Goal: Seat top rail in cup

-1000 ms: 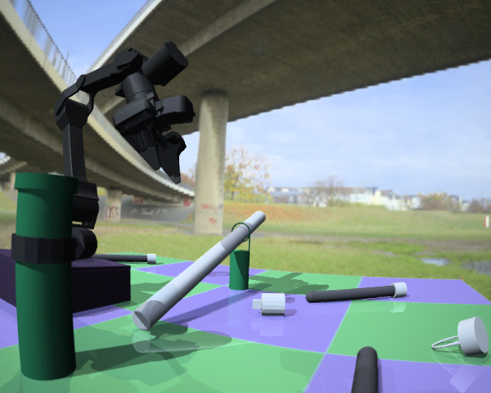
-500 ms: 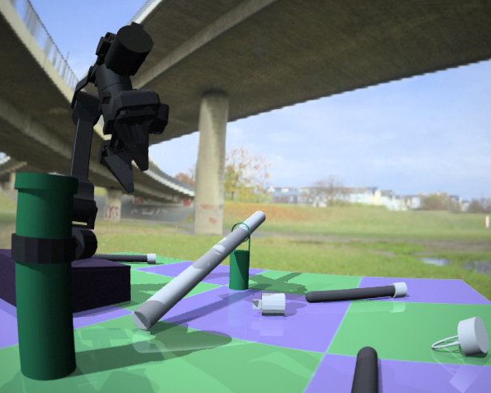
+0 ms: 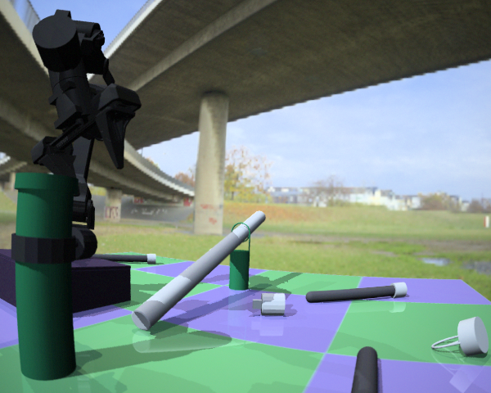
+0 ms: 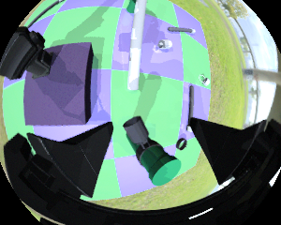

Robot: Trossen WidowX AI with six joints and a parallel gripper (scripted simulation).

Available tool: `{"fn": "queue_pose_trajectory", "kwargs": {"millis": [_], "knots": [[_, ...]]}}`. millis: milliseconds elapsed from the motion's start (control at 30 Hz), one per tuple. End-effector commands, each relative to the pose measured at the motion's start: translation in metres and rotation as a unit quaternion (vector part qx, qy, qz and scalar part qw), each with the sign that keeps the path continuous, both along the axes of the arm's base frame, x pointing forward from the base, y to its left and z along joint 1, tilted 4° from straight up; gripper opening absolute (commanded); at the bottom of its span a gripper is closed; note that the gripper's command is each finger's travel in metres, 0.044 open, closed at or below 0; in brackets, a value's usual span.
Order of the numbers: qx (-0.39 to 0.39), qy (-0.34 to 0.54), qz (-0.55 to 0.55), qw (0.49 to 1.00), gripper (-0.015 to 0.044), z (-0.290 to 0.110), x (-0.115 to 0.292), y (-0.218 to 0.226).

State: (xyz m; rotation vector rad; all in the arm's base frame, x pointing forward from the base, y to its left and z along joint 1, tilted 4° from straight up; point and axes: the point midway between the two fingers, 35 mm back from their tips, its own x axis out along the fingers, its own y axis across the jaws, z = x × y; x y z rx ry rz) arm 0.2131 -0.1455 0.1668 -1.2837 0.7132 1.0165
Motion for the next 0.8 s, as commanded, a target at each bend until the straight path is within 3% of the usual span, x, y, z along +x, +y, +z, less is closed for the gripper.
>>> {"fn": "queue_pose_trajectory", "kwargs": {"millis": [0,367,600,767], "knots": [[-0.059,-0.078,0.155,0.983,0.0440,0.001,-0.015,-0.035],[-0.059,-0.078,0.155,0.983,0.0440,-0.001,-0.015,-0.035],[-0.059,-0.078,0.155,0.983,0.0440,-0.048,-0.014,-0.033],[-0.059,-0.078,0.155,0.983,0.0440,-0.051,-0.013,-0.033]]}}
